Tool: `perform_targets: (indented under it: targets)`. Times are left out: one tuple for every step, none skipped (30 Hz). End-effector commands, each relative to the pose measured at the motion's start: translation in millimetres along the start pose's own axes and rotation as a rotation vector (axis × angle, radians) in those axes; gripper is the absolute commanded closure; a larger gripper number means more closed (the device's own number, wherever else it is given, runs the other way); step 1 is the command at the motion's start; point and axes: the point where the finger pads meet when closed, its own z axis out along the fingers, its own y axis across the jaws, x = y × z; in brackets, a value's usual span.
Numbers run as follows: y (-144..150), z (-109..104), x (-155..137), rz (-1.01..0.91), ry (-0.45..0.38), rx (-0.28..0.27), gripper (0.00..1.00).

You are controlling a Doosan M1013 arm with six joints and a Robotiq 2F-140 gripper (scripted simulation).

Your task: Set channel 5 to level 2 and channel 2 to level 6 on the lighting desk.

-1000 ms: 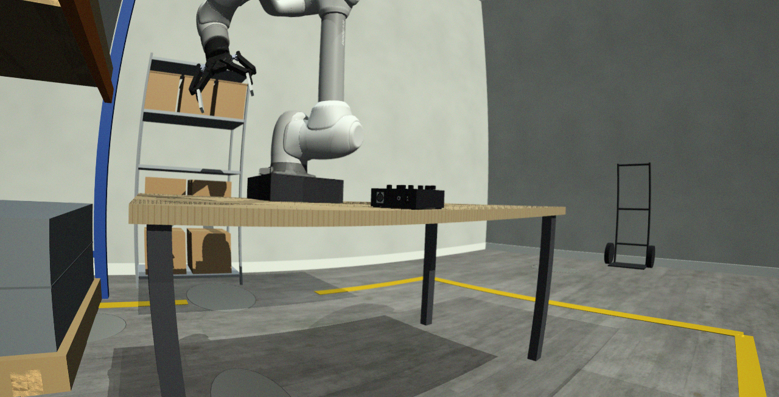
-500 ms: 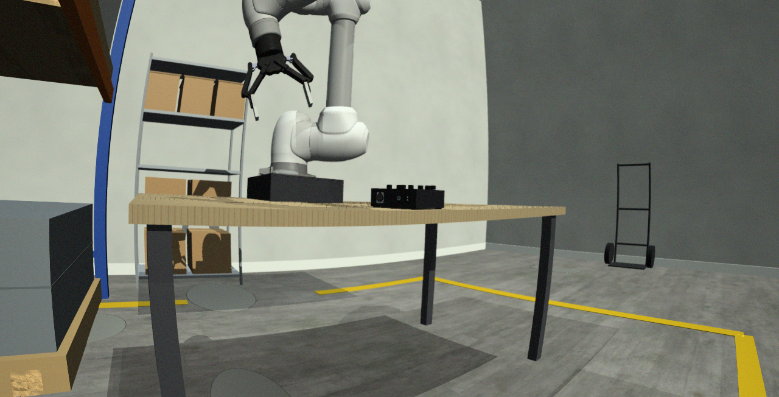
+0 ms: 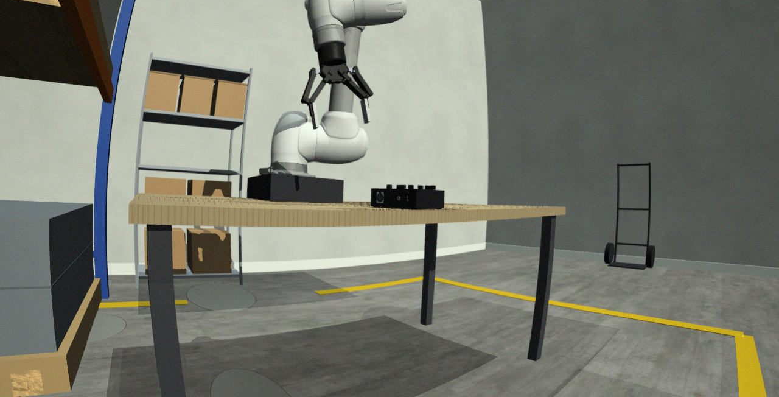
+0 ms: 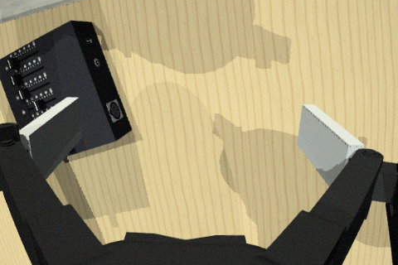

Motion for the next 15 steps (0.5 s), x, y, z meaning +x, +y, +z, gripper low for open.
perform_targets:
  targets:
    - [-54,20,1,-0.037,-0.043,-0.05,0.0]
    - [-54,20,1,-0.037,-0.043,-0.05,0.0]
    - [-54,20,1,-0.037,-0.043,-0.05,0.0]
    - [-54,20,1,-0.037,-0.043,-0.05,0.0]
    - [-73,26,-1,-0.052,-0.053,-0.067,0.0]
    - [-90,32,-3,-0.067,-0.061,-0.083,0.0]
    - [-107,38,-6,-0.081,-0.068,-0.099,0.0]
    - [-107,38,-6,-0.081,-0.068,-0.099,0.0]
    - [-122,43,-9,-0.094,-0.073,-0.113,0.0]
    - [-122,43,-9,-0.094,-0.073,-0.113,0.0]
    - [-136,47,-12,-0.106,-0.077,-0.127,0.0]
    - [-149,52,-15,-0.117,-0.08,-0.139,0.0]
    - [-161,55,-17,-0.128,-0.082,-0.15,0.0]
    - [-161,55,-17,-0.128,-0.082,-0.15,0.0]
    - [-172,59,-20,-0.137,-0.083,-0.16,0.0]
